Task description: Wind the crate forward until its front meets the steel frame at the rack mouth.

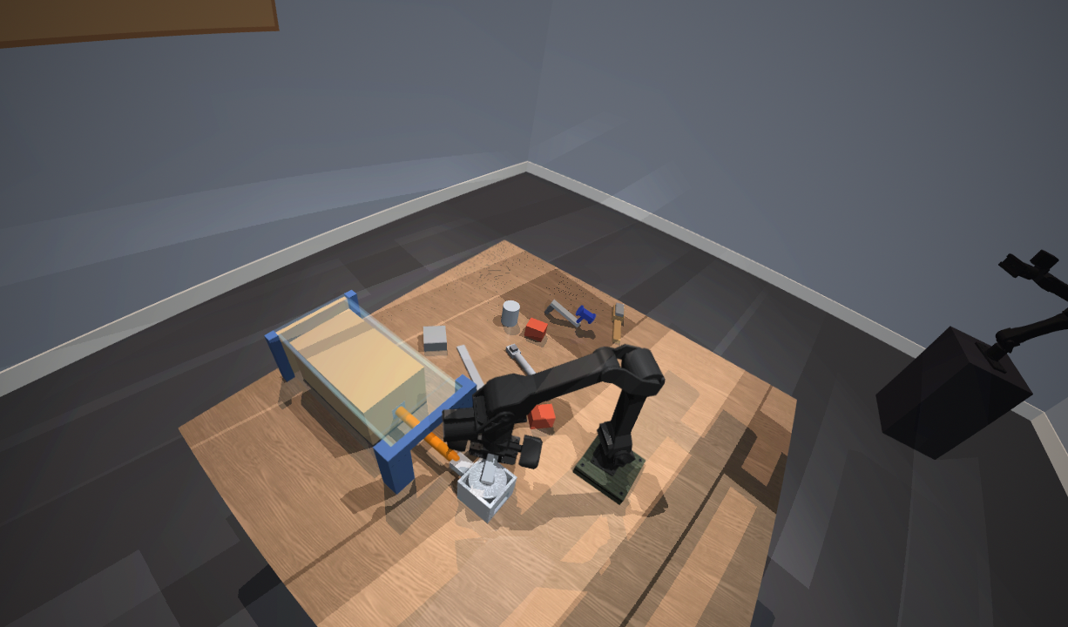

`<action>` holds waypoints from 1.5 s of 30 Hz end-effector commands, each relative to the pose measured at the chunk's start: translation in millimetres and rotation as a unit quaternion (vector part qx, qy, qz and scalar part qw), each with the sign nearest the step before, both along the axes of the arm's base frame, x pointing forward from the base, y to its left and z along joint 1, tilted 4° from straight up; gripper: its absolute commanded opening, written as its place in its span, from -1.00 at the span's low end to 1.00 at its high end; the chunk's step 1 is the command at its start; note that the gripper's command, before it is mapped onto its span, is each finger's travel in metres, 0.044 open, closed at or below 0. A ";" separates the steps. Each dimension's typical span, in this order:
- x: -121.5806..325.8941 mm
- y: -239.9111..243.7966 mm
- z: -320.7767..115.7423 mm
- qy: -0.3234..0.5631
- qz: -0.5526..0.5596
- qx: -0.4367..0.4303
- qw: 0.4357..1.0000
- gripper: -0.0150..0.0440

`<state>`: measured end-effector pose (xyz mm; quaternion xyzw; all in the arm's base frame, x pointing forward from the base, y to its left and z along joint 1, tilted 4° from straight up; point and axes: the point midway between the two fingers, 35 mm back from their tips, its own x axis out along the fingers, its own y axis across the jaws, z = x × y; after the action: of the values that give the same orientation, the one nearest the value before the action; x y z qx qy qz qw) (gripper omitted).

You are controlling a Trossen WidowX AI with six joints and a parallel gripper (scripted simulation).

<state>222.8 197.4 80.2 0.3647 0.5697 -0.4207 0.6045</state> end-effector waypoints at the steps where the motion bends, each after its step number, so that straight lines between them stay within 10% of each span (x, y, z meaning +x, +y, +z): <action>1: 0.1 0.3 -4.0 0.004 0.006 0.000 1.000 -0.49; 40: 1.9 0.8 -3.6 0.004 0.025 0.001 1.000 -0.49; 45: 0.2 -0.2 0.4 0.002 0.010 0.002 1.000 -0.05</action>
<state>223.0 197.1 80.8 0.3583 0.5758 -0.4131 0.6078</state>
